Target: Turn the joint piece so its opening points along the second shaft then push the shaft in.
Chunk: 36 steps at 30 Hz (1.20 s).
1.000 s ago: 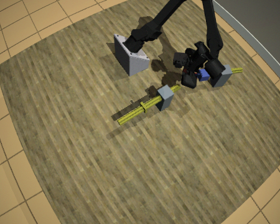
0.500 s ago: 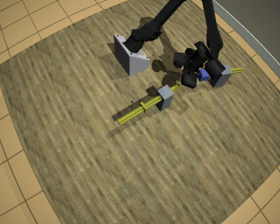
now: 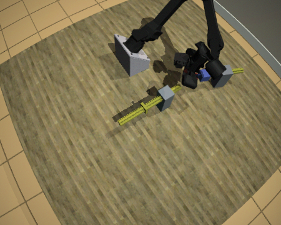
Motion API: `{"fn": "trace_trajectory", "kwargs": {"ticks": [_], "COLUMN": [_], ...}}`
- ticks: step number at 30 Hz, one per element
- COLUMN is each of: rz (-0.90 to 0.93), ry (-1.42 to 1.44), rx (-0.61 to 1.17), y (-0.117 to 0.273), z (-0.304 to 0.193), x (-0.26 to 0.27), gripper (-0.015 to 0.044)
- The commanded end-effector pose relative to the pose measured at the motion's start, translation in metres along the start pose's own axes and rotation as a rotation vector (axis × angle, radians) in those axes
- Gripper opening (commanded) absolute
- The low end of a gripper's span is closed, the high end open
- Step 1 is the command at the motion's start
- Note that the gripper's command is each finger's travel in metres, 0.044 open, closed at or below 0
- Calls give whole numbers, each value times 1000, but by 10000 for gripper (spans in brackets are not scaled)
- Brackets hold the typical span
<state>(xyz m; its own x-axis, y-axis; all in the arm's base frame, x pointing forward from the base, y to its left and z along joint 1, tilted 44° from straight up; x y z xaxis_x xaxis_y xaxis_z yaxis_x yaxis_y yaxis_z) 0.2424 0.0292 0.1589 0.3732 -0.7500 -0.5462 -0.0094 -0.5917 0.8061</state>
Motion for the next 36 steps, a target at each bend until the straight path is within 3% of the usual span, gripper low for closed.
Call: {"fn": "trace_trajectory", "kwargs": {"ticks": [1,11,13,18,24,36], "rz": [-2,-2,0,0,0,12], "ry": [-2,-2,0,0,0,112], "rx": [1,1,0,0,0,40], "y": [0,0,0,0,0,-2], "z": [0,0,0,0,0,1], "x": [0,0,0,0,0,5], "gripper": [182,182,147,147,0,0]}}
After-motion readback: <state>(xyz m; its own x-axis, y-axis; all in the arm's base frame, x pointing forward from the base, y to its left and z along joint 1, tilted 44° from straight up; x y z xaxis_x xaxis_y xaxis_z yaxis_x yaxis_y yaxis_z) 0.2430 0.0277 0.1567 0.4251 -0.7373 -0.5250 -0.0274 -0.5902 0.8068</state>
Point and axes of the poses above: the point midway between the two fingers, 35 mm back from their tips, its own y axis back along the fingers, its own x axis across the jaws, z = x × y, the point moved 8 cm from there along y, back along the fingers, and after that the axes turned 15 degrees about -y, right-handed, at the moved point
